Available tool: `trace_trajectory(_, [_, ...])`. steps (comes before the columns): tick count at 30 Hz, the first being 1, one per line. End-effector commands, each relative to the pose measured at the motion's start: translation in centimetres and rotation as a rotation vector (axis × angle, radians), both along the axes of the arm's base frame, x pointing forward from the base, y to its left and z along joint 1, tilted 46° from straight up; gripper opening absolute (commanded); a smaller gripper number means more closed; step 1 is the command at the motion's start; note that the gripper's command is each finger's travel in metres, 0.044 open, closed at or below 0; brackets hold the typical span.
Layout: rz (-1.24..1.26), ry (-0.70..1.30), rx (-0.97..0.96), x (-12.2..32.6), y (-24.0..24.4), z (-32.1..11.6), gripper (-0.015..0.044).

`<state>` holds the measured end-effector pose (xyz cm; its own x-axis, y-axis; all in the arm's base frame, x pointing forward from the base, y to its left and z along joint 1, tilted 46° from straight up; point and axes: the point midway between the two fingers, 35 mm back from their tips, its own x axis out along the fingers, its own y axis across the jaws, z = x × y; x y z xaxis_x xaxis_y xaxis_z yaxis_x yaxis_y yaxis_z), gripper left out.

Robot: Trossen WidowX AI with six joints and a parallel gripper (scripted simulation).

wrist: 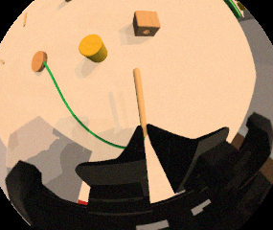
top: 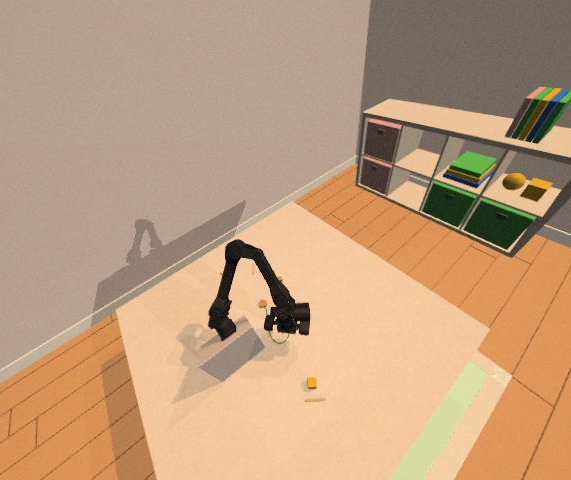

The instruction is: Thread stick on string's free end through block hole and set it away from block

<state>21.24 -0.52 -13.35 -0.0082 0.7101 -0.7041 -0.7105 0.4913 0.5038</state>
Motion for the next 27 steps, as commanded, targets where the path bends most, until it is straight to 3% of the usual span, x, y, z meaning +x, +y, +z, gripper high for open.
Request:
trace_trajectory(1, [0.000,0.002,0.004,0.5,0.3,-0.5,0.0000])
trace_trajectory(27, [0.001,0.002,0.007,2.9,1.6,-2.5,0.0000])
